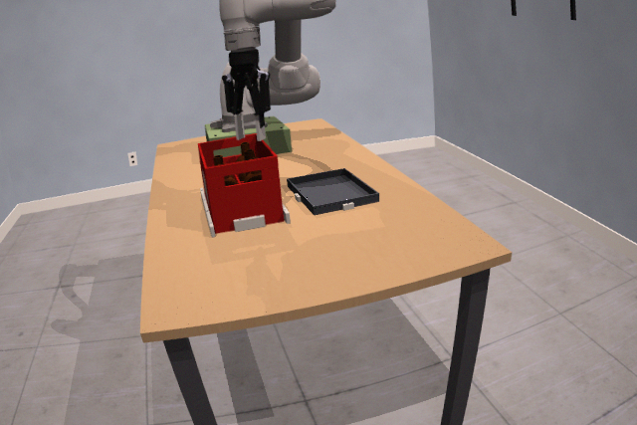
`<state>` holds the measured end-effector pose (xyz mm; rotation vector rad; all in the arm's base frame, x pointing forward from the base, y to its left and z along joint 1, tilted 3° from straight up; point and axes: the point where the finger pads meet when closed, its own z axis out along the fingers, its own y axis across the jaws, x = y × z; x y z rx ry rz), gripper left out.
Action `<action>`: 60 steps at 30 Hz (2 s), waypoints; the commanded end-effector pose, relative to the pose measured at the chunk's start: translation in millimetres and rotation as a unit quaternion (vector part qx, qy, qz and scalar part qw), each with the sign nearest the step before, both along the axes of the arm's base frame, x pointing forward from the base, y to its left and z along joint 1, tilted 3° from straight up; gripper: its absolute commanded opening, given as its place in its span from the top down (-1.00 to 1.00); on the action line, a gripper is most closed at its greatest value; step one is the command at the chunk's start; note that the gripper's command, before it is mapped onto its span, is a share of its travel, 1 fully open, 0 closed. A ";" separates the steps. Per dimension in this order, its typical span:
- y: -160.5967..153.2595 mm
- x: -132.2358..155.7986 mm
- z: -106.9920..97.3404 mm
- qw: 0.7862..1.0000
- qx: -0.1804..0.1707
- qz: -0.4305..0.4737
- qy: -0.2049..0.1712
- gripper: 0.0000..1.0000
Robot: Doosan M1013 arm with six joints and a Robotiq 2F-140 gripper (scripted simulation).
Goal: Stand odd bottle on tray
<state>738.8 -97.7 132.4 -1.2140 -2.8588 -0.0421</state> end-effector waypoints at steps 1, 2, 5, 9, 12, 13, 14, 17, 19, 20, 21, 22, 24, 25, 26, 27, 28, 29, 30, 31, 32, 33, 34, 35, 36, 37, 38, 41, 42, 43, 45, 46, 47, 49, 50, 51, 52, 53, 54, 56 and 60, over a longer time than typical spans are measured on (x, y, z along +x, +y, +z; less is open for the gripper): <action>3.8 -0.2 -8.7 1.000 0.001 -0.001 0.001 0.24; 3.8 -0.3 -10.1 1.000 0.001 -0.001 0.001 0.24; 3.9 -0.3 -11.4 1.000 0.001 -0.001 0.001 0.24; 4.1 -0.4 -16.9 1.000 0.001 -0.001 0.001 0.24; 4.3 -0.5 -20.7 1.000 0.001 -0.001 0.001 0.24; 4.3 -0.5 -21.9 1.000 0.001 -0.001 0.001 0.24; 4.4 -0.6 -23.1 1.000 0.001 -0.001 0.001 0.24; 4.5 -0.6 -26.3 1.000 0.001 -0.001 0.001 0.24; 4.6 -0.7 -28.1 1.000 0.001 -0.001 0.001 0.24; 4.6 -0.7 -28.1 1.000 0.001 -0.001 0.001 0.24; 4.6 -0.7 -28.1 1.000 0.001 -0.001 0.001 0.24; 4.6 -0.7 -28.9 1.000 0.001 -0.001 0.001 0.24; 4.6 -0.7 -30.3 1.000 0.001 -0.001 0.001 0.24; 4.7 -0.7 -30.9 1.000 0.001 -0.001 0.001 0.24; 4.7 -0.7 -31.4 1.000 0.001 -0.001 0.001 0.24; 4.7 -0.7 -31.9 1.000 0.001 -0.001 0.001 0.24; 4.7 -0.7 -32.3 1.000 0.001 -0.001 0.001 0.24; 4.7 -0.8 -32.6 1.000 0.001 -0.001 0.001 0.24; 4.7 -0.8 -32.9 1.000 0.001 -0.001 0.001 0.24; 4.8 -0.8 -33.1 1.000 0.001 -0.001 0.001 0.24; 4.8 -0.8 -33.2 1.000 0.001 -0.001 0.001 0.24; 4.8 -0.8 -33.3 1.000 0.001 -0.001 0.001 0.24; 4.8 -0.8 -33.4 1.000 0.001 -0.001 0.001 0.24; 4.8 -0.8 -33.4 1.000 0.001 -0.001 0.001 0.24; 4.8 -0.8 -33.4 1.000 0.001 -0.001 0.001 0.24; 4.8 -0.8 -33.4 1.000 0.001 -0.001 0.001 0.24; 4.8 -0.8 -33.4 1.000 0.001 -0.001 0.001 0.24; 4.8 -0.8 -33.4 1.000 0.001 -0.001 0.001 0.24; 4.8 -0.8 -33.4 1.000 0.001 -0.001 0.001 0.24; 4.8 -0.8 -33.4 1.000 0.001 -0.001 0.001 0.24; 4.8 -0.8 -33.4 1.000 0.001 -0.001 0.001 0.24; 4.8 -0.8 -33.4 1.000 0.001 -0.001 0.001 0.24; 4.8 -0.8 -33.4 1.000 0.001 -0.001 0.001 0.24; 4.8 -0.8 -33.4 1.000 0.001 -0.001 0.001 0.24; 4.8 -0.8 -33.4 1.000 0.001 -0.001 0.001 0.24; 4.8 -0.8 -33.4 1.000 0.001 -0.001 0.001 0.24; 4.8 -0.8 -33.4 1.000 0.001 -0.001 0.001 0.24; 4.8 -0.8 -33.4 1.000 0.001 -0.001 0.001 0.24; 4.8 -0.8 -33.4 1.000 0.001 -0.001 0.001 0.24; 4.8 -0.8 -33.4 1.000 0.001 -0.001 0.001 0.24; 4.8 -0.8 -33.4 1.000 0.001 -0.001 0.001 0.24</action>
